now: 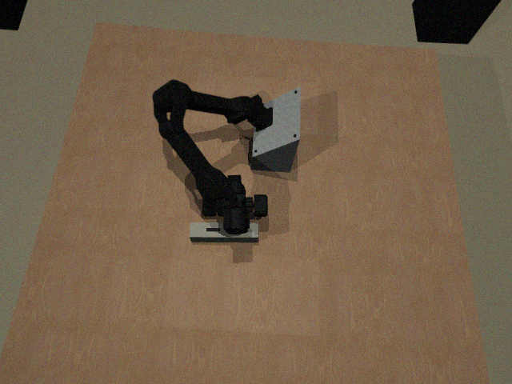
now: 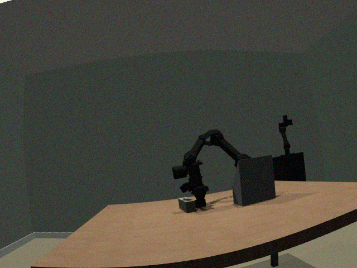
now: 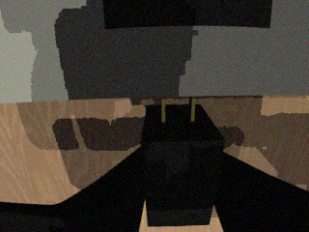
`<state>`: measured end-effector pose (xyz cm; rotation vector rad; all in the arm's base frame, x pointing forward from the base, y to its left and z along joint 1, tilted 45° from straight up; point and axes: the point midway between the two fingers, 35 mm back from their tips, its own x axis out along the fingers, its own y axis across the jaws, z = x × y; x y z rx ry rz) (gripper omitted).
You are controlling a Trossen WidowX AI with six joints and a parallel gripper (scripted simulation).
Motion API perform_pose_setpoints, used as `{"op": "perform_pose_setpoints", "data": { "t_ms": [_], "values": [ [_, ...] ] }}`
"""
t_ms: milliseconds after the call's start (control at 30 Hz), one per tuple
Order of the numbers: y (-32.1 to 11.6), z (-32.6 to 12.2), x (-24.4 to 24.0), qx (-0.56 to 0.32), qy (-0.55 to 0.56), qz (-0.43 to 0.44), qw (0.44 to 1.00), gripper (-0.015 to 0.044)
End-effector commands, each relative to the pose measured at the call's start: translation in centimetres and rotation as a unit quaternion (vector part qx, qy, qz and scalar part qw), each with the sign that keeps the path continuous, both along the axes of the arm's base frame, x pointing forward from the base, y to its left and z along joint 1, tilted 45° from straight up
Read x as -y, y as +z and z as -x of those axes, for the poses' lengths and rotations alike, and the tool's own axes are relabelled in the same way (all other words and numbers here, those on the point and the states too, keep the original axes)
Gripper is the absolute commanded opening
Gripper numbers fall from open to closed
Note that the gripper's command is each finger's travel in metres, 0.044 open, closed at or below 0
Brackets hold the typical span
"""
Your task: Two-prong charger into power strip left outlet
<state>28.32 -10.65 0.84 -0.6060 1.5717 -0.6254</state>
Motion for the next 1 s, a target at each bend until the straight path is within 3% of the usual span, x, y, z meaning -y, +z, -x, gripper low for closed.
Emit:
{"op": "perform_pose_setpoints", "data": {
  "t_ms": [0,967],
  "values": [
    [0.1,-0.14,0.0,0.0,0.002,0.002,1.0,0.0],
    [0.11,-0.5,-0.02,0.0,0.002,0.002,1.0,0.0]
  ]
}}
